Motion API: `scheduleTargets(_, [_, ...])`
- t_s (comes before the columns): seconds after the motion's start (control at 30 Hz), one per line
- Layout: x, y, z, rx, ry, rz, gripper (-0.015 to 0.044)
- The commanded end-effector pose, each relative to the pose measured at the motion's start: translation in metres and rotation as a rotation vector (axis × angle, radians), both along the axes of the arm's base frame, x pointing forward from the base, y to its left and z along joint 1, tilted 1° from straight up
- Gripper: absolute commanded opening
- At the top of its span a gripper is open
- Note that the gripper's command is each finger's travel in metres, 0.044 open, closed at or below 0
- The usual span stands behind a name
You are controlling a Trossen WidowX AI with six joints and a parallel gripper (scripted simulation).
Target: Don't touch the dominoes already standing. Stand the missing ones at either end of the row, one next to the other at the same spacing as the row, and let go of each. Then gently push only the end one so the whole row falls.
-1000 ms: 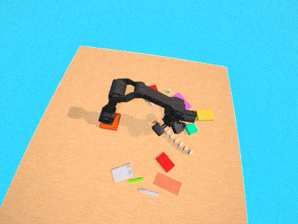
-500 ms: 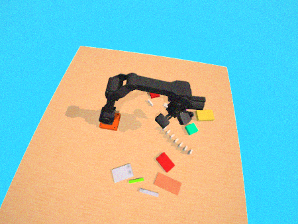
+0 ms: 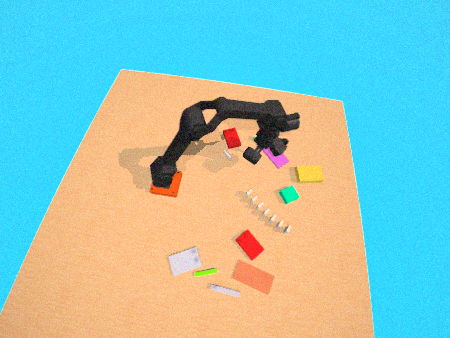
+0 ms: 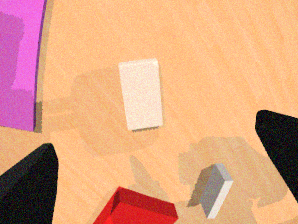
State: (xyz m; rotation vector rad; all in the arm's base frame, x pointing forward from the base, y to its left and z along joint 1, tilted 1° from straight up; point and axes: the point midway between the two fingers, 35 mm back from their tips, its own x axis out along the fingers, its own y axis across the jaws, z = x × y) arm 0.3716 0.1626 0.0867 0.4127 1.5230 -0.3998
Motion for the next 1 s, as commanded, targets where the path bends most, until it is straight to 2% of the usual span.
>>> scheduleTargets(0.0, [0.005, 0.000, -0.005, -0.003, -0.017, -0.012, 0.0440])
scheduleTargets(0.23, [0.007, -0.001, -0.062, -0.004, -0.017, -0.012, 0.0440])
scheduleTargets(0.93, [0.008, -0.003, -0.079, -0.004, -0.017, -0.012, 0.0440])
scheduleTargets(0.97, [0.008, -0.003, -0.079, -0.004, -0.017, -0.012, 0.0414])
